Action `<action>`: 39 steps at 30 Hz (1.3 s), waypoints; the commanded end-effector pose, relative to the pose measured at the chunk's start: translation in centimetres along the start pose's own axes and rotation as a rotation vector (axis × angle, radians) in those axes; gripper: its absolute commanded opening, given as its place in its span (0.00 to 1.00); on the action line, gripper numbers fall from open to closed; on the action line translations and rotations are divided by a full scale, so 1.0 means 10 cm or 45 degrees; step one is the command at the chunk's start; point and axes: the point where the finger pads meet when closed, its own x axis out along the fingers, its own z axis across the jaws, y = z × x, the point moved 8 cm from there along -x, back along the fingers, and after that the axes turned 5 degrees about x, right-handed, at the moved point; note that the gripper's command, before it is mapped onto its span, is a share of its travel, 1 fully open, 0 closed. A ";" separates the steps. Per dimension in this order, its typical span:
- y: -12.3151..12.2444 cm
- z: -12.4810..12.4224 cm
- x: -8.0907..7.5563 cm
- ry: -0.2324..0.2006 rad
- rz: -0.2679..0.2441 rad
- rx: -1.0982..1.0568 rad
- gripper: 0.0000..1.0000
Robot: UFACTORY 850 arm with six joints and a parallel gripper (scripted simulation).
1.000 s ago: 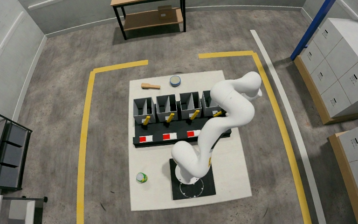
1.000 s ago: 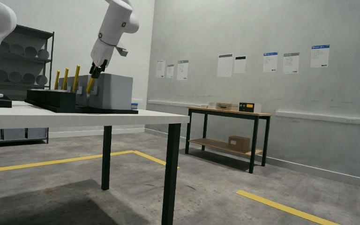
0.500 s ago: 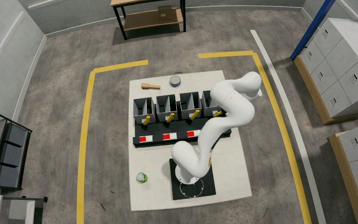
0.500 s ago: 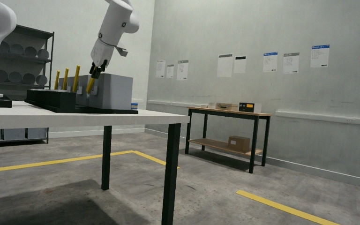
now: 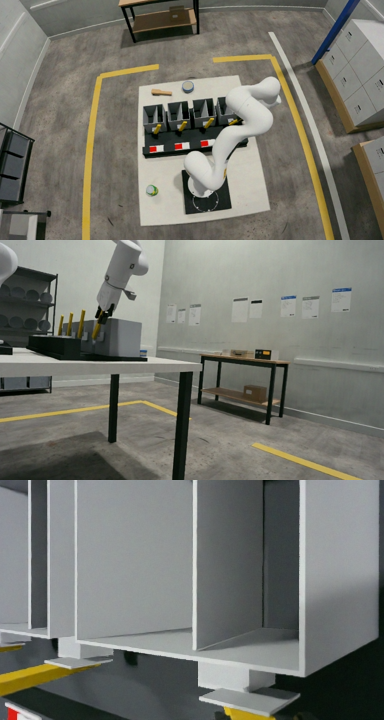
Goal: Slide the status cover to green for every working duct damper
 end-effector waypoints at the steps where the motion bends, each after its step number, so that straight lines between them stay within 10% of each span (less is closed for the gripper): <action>1: 0.00 0.00 -0.01 -0.001 0.001 -0.001 0.39; 18: 0.00 0.00 -0.07 -0.001 0.001 -0.001 0.39; 39: 0.00 0.00 -0.71 -0.001 0.001 -0.001 0.39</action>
